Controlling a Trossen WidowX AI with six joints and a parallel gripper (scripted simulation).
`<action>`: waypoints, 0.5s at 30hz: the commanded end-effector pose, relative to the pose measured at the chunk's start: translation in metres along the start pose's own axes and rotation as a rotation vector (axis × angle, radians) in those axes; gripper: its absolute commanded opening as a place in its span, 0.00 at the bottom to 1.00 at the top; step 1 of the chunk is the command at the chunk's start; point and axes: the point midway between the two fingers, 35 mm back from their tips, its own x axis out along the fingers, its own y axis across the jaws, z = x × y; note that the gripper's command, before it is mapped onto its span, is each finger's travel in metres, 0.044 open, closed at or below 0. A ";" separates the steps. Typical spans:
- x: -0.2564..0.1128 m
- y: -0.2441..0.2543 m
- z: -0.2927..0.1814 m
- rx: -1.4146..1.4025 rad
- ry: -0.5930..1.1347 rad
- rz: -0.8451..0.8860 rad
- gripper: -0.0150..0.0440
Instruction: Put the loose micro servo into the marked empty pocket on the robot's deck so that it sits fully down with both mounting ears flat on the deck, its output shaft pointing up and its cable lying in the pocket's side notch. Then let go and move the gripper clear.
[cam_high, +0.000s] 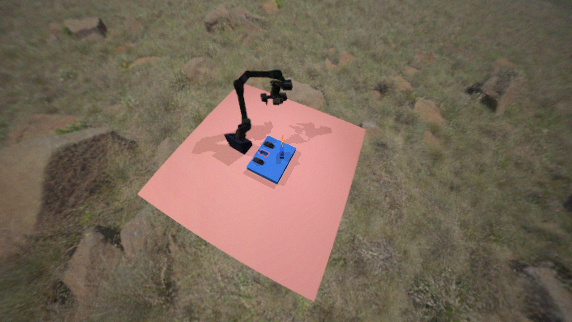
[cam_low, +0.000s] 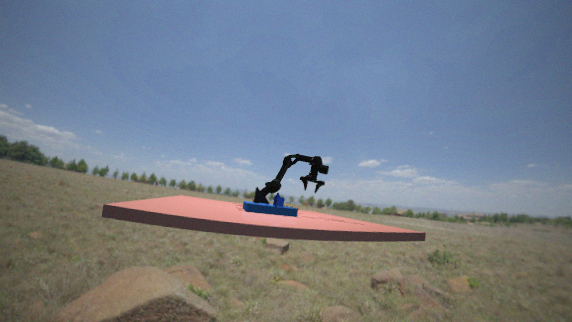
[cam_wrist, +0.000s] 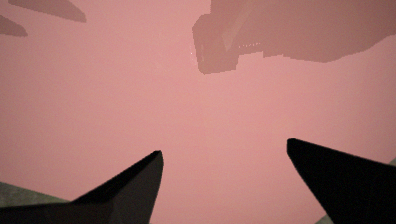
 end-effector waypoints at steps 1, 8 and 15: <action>0.000 0.001 0.001 0.001 -0.002 0.000 0.98; 0.009 0.026 0.050 0.040 -0.067 0.017 1.00; 0.009 0.049 0.161 0.126 -0.153 0.034 1.00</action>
